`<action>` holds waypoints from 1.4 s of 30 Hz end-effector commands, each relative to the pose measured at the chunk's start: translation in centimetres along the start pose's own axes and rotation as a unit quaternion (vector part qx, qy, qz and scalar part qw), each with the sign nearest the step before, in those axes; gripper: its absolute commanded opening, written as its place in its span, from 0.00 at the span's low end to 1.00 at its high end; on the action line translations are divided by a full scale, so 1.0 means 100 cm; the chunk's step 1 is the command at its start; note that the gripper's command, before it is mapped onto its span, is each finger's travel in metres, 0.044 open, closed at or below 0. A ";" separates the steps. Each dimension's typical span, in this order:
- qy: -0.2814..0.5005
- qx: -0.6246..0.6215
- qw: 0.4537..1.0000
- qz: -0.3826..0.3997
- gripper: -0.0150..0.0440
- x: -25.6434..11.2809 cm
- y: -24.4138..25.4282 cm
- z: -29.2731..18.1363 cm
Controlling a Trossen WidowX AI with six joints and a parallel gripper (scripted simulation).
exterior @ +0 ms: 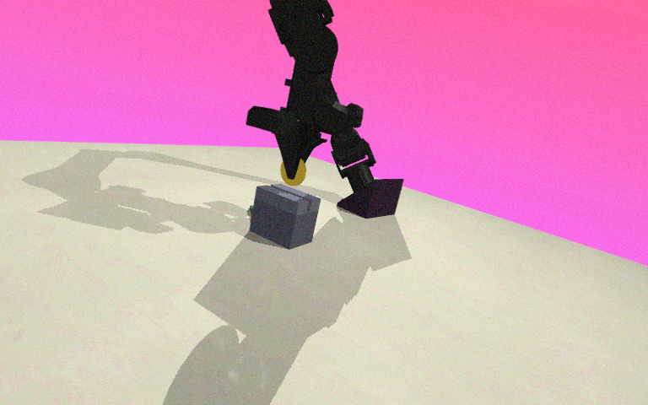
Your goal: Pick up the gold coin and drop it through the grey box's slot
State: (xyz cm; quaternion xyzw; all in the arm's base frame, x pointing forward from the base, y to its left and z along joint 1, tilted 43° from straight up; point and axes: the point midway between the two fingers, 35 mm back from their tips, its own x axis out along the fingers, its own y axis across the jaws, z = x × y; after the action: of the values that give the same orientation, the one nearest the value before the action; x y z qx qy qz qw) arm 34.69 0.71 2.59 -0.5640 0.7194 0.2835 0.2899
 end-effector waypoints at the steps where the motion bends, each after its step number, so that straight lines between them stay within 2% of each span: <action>1: 0.003 -0.003 1.000 0.001 0.25 0.003 0.001 0.000; 22: 0.003 -0.003 1.000 0.001 0.25 0.011 0.001 0.000; 28: 0.000 0.000 1.000 0.000 0.52 0.009 0.000 0.000; 37: 0.000 0.000 1.000 0.000 0.53 0.009 0.000 0.000; 42: 0.000 -0.001 1.000 0.000 0.75 -0.004 0.000 0.000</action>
State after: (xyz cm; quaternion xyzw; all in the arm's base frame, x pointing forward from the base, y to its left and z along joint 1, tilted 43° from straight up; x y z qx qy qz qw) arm 34.46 0.42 2.33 -0.5643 0.7203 0.2846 0.2858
